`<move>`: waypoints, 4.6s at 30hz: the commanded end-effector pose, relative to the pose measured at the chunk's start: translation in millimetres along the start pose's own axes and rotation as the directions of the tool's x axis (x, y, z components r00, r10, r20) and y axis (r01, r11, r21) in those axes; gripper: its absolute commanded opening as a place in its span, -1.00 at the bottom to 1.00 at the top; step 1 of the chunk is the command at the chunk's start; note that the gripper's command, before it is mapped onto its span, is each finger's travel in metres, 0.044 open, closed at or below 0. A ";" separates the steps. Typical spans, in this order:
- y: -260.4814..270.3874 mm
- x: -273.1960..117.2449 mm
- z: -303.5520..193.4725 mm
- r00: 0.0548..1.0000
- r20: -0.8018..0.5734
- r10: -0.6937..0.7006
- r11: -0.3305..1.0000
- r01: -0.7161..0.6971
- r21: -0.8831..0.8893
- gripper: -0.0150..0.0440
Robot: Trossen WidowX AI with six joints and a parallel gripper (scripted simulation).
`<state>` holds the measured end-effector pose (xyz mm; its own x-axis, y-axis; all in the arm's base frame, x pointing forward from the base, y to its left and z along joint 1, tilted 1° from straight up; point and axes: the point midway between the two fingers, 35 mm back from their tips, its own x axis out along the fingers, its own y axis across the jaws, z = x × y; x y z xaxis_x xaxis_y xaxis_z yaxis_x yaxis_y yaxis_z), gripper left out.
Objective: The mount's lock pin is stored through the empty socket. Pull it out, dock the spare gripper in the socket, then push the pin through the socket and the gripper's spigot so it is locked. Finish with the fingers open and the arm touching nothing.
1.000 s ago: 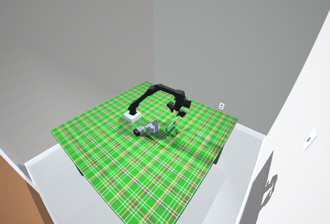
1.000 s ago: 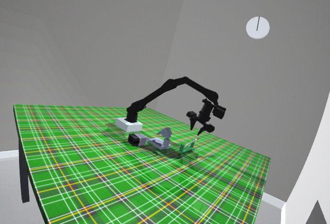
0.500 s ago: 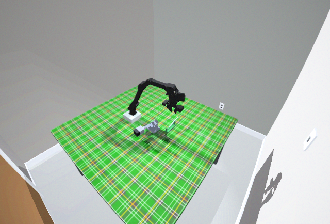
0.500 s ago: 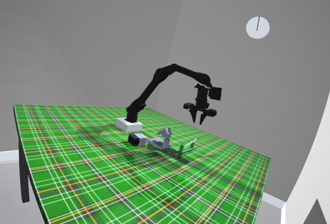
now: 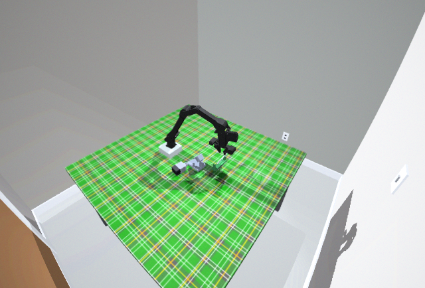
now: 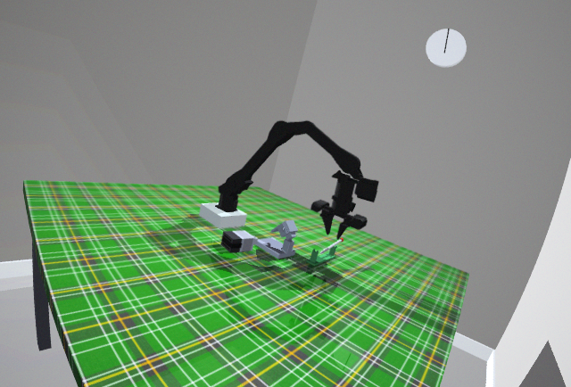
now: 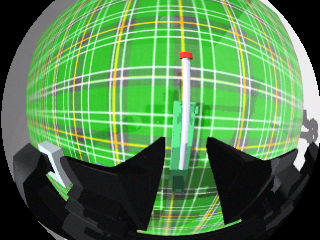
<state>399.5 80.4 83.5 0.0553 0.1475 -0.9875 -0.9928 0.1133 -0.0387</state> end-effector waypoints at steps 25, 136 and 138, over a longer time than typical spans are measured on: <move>-2.4 41.8 -5.6 1.000 0.005 -0.011 1.000 0.011 -0.005 0.12; -1.0 52.6 -68.3 0.998 -0.016 0.058 0.998 -0.057 0.034 -0.49; -0.5 54.1 -68.6 0.998 -0.016 0.057 0.998 -0.056 0.033 -0.49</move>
<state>396.6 21.1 28.7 0.0034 0.1379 -0.9904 -0.9898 0.1418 0.0163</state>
